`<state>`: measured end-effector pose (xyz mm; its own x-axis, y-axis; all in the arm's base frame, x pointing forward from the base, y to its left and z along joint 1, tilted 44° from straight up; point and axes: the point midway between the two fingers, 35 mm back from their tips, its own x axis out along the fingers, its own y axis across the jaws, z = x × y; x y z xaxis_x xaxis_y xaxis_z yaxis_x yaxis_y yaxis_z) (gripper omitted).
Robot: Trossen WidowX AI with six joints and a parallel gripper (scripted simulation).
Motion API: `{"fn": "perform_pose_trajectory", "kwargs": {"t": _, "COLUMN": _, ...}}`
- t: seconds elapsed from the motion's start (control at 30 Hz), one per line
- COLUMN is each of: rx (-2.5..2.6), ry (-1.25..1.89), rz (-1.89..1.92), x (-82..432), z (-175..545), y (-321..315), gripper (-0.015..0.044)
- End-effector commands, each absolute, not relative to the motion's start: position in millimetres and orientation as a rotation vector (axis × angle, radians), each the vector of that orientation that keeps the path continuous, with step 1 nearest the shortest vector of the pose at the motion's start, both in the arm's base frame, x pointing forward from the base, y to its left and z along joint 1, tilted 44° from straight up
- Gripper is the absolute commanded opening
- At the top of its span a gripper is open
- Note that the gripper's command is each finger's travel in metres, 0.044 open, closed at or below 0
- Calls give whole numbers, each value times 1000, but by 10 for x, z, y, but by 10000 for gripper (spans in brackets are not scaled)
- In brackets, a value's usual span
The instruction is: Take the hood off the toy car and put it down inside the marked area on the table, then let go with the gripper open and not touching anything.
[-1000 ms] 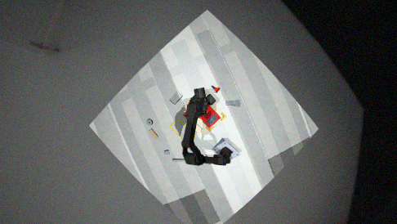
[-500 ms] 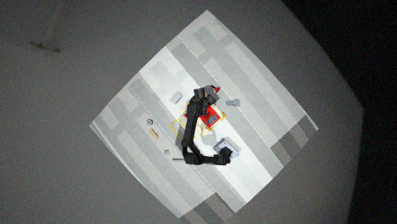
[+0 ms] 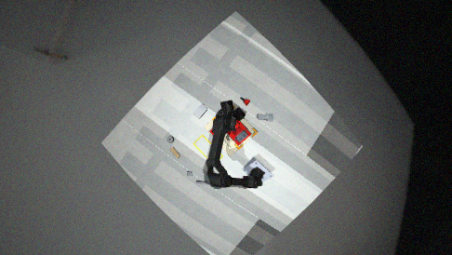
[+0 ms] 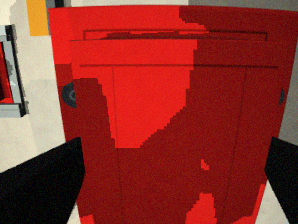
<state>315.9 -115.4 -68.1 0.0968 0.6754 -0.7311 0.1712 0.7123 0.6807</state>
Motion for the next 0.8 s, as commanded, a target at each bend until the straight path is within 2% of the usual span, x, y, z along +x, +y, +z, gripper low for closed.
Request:
{"fn": "perform_pose_trajectory", "kwargs": {"t": 0.0, "rx": 741, "ry": 1456, "rz": 429, "x": 3161, "z": -680, "y": -1155, "gripper": 322}}
{"fn": "perform_pose_trajectory", "kwargs": {"t": 0.23, "rx": 741, "ry": 1456, "rz": 429, "x": 3161, "z": -680, "y": -1155, "gripper": 275}}
{"fn": "perform_pose_trajectory", "kwargs": {"t": 0.57, "rx": 741, "ry": 1457, "rz": 429, "x": 3157, "z": -646, "y": -1189, "gripper": 12}}
{"fn": "perform_pose_trajectory", "kwargs": {"t": 0.77, "rx": 741, "ry": 1457, "rz": 429, "x": 3154, "z": -618, "y": -1216, "gripper": 0}}
